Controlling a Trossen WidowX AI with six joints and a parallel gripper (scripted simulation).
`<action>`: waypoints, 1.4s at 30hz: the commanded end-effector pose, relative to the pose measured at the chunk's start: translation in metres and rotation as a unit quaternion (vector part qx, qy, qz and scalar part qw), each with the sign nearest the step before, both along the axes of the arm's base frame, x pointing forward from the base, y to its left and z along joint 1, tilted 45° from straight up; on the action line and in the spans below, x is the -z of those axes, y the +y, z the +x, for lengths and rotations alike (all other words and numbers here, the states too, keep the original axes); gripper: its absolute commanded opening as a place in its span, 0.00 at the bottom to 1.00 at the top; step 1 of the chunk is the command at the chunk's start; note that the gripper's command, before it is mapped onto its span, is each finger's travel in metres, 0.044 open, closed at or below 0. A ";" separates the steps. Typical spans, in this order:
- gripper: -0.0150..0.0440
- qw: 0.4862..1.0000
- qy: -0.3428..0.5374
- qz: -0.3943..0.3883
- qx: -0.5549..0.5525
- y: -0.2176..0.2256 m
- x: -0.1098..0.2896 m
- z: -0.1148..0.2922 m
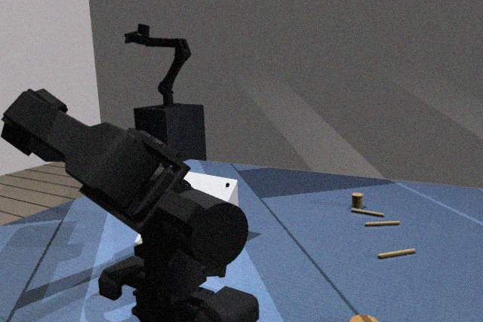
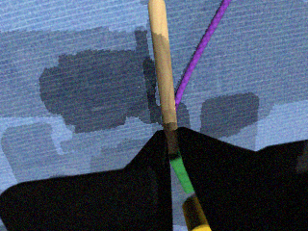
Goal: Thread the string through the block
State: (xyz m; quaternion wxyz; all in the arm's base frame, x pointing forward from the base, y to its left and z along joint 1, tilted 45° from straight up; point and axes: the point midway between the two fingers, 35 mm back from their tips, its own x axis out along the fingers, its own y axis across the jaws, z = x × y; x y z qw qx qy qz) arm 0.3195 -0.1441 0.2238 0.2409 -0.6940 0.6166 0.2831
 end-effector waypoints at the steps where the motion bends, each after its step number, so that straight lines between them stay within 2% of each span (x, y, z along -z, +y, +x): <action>1: 0.25 1.000 0.000 0.001 -0.001 -0.002 0.003 -0.004; 29: 0.25 1.000 0.001 0.002 -0.001 -0.010 0.026 -0.025; 42: 0.25 1.000 0.001 0.003 -0.001 0.000 0.036 -0.025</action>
